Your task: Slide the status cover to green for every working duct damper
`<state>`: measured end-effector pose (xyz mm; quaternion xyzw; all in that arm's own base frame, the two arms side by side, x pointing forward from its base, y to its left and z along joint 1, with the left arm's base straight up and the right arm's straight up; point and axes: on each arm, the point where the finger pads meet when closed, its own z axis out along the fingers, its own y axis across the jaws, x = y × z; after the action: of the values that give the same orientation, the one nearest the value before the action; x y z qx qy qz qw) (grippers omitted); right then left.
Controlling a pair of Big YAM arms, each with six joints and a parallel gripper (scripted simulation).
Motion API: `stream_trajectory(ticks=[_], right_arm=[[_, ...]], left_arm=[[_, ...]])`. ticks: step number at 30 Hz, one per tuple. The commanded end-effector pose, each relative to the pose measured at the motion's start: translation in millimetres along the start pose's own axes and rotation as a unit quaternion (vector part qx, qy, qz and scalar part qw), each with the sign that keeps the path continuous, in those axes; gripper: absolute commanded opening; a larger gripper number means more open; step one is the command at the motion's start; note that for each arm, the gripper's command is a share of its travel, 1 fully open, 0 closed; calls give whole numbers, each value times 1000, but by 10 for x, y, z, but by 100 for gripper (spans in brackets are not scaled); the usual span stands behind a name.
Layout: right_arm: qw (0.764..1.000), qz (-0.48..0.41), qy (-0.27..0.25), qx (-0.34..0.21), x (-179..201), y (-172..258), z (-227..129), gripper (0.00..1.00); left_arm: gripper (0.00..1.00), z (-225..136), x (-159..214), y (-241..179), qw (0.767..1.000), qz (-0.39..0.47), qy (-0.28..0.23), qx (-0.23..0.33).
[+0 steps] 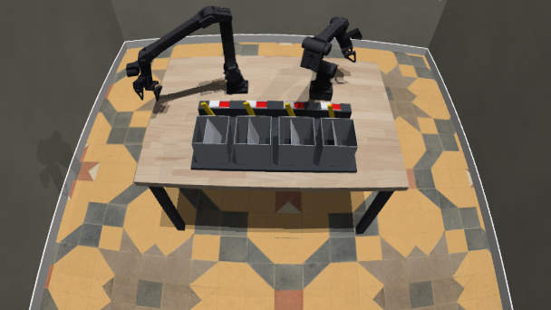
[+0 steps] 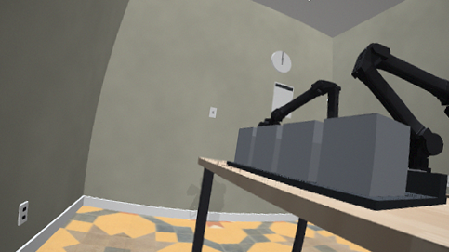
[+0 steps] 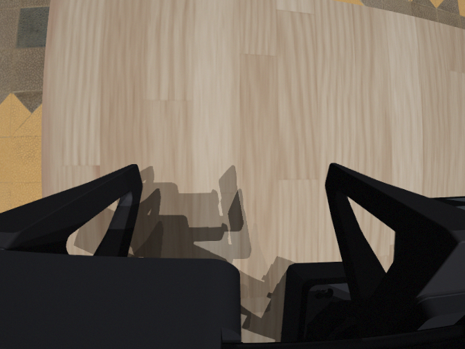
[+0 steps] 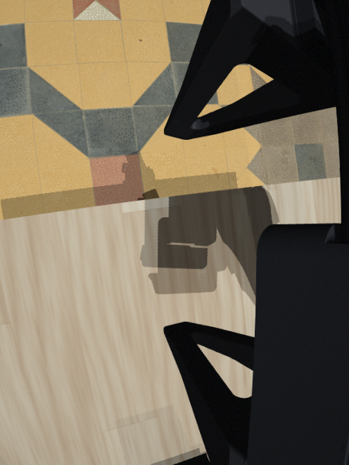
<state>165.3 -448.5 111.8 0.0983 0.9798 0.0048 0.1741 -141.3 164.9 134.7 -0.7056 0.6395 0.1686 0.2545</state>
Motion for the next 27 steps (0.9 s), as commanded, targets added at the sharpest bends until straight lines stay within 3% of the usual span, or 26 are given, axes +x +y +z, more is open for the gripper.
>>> stream_trajectory(ticks=[1,20,27], right_arm=[[1000,-3,-4,5,-33,-27,-40,100],[1000,-9,-10,18,-135,-98,-121,100],[999,-17,-15,32,-321,32,-107,100]], left_arm=[[100,-30,-43,23,1000,4,-4,-4],[100,-31,-52,29,1000,5,-4,-5],[100,-39,-341,180,999,30,-5,-31]])
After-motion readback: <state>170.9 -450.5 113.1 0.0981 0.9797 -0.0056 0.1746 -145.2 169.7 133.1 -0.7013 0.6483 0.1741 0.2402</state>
